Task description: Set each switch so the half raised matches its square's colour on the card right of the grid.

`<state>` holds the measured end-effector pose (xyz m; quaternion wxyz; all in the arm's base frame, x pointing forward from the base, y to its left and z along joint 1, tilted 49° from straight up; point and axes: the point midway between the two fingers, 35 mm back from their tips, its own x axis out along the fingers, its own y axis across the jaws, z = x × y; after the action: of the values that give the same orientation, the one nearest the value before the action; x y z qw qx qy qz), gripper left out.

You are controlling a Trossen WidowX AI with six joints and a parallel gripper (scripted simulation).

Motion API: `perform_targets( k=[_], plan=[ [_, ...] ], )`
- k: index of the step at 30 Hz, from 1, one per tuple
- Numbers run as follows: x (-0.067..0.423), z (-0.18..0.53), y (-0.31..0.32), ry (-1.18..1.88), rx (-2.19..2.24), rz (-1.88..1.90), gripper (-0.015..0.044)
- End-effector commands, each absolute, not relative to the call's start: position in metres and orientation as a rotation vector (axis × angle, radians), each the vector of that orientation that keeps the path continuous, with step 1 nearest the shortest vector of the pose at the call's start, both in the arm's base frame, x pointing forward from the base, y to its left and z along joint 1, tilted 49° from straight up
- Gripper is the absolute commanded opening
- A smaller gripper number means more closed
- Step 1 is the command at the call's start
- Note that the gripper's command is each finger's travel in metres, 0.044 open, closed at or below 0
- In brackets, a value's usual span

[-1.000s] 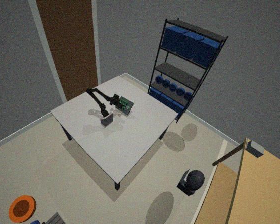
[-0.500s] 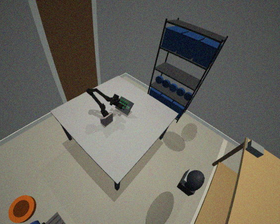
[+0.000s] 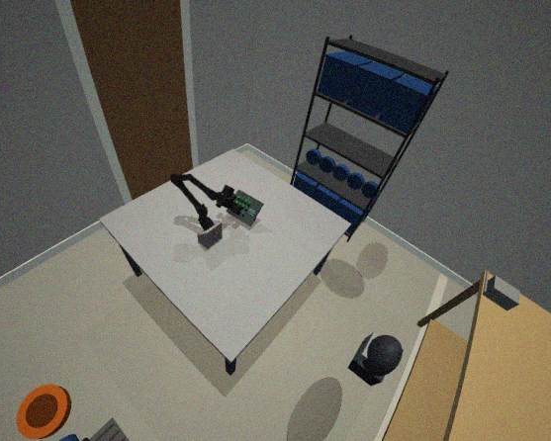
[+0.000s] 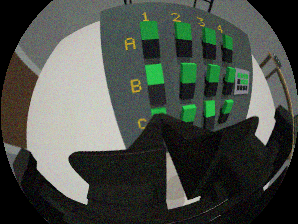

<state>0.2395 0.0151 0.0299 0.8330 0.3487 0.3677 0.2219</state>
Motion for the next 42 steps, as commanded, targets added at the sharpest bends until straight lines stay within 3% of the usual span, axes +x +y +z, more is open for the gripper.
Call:
perform_targets(
  k=[1,16,31,42],
  plan=[
    [0.24,0.029,0.015,0.781,0.74,0.465,0.0],
    [0.197,0.057,-0.025,0.76,0.744,0.452,0.0],
    [0.2,0.035,-0.045,0.76,0.741,0.452,0.0],
    [0.224,0.02,-0.023,0.782,0.737,0.464,0.0]
  ],
)
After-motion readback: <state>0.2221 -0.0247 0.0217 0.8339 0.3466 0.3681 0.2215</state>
